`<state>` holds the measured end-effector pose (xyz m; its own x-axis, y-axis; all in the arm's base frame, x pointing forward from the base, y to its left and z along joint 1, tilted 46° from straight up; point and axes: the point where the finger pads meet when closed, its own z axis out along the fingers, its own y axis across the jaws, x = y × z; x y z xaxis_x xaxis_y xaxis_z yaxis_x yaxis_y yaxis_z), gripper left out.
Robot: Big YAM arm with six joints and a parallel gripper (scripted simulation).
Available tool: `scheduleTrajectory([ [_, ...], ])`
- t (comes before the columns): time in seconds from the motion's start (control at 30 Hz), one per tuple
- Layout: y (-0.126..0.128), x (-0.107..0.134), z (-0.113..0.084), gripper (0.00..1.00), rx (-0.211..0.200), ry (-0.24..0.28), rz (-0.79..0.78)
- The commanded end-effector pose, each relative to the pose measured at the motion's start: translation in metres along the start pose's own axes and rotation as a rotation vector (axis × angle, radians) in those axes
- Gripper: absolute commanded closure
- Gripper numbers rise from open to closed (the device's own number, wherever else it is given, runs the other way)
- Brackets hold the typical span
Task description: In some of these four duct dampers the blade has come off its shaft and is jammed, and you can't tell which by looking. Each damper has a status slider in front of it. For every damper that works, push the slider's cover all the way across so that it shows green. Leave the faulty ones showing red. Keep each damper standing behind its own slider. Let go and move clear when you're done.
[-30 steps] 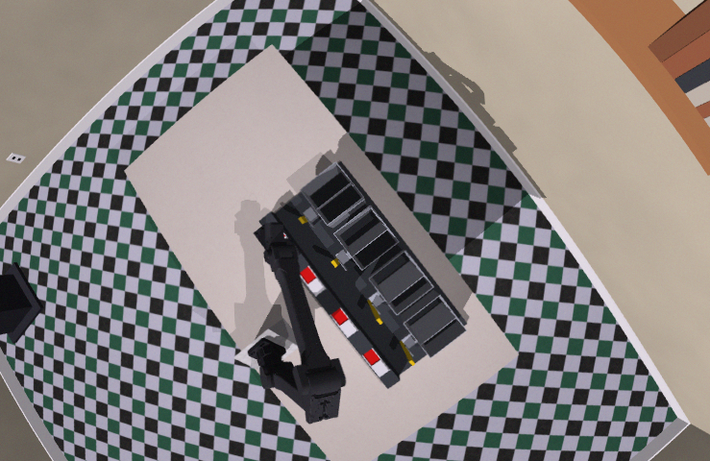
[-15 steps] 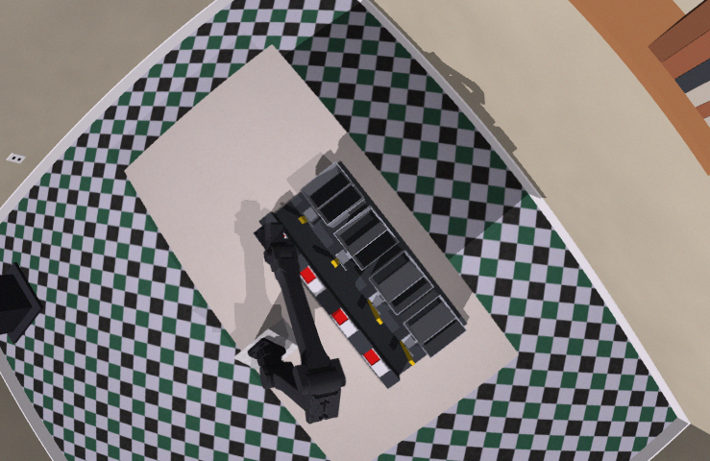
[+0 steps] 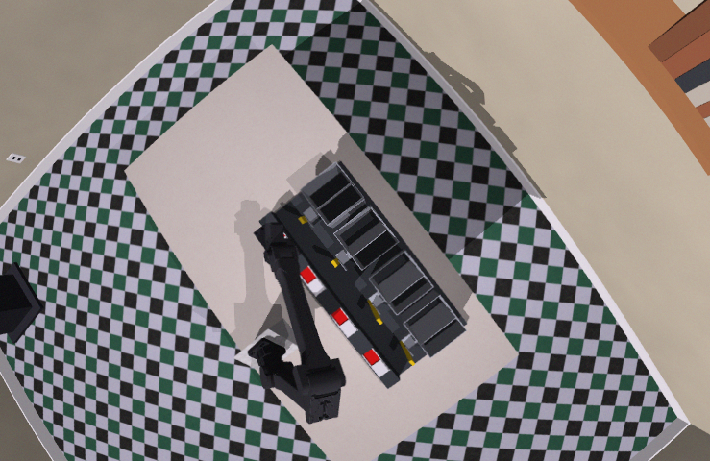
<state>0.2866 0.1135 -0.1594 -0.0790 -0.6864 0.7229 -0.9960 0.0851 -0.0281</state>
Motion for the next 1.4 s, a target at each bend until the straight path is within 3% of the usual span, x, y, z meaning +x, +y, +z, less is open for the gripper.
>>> scheduleTrajectory([
  [0.0, -0.02, -0.012, -0.021, 1.0, 0.032, -0.04, 0.034],
  [0.63, -0.021, -0.013, -0.017, 1.0, 0.029, -0.042, 0.037],
  [1.13, -0.003, -0.001, 0.012, 1.0, -0.006, -0.001, 0.003],
  [1.2, -0.003, -0.001, 0.012, 1.0, -0.006, -0.001, 0.003],
  [1.23, 0.001, -0.006, 0.007, 1.0, 0.015, -0.004, -0.015],
  [1.37, -0.001, -0.002, 0.014, 1.0, 0.0, -0.001, -0.004],
])
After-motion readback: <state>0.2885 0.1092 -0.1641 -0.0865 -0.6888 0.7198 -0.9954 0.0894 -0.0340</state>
